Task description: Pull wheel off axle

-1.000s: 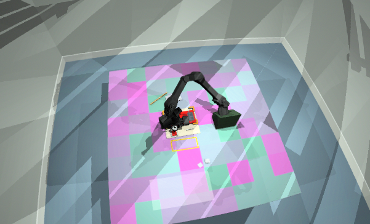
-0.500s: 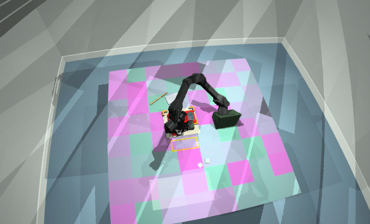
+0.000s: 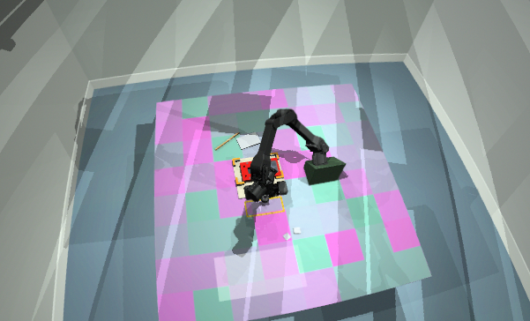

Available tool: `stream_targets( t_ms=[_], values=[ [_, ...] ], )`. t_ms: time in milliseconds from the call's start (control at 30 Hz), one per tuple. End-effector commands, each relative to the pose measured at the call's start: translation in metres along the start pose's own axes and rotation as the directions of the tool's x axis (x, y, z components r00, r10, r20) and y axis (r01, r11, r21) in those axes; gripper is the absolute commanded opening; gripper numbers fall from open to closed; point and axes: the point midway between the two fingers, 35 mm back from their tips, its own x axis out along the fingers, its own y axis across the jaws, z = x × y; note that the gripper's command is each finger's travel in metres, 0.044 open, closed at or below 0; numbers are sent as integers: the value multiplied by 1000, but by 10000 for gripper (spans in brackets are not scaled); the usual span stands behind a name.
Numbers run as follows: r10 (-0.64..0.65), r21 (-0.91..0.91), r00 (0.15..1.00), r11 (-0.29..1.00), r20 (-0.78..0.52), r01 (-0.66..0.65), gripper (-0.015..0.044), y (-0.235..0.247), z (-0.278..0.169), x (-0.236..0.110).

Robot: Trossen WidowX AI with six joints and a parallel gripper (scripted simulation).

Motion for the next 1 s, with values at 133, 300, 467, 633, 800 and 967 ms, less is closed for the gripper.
stream_targets(
  t_ms=[133,300,467,633,800,967],
  values=[
    [-5,-6,1000,1000,5,5,0,-2,-1,22],
    [-4,-6,1000,1000,5,4,0,0,-2,51],
    [-4,-6,1000,1000,7,4,0,-1,-1,84],
    [-4,-5,1000,1000,9,4,0,-3,0,100],
    [-15,0,1000,1000,8,15,53,-3,2,97],
    [-15,0,1000,1000,8,15,184,-3,2,97]
  ],
)
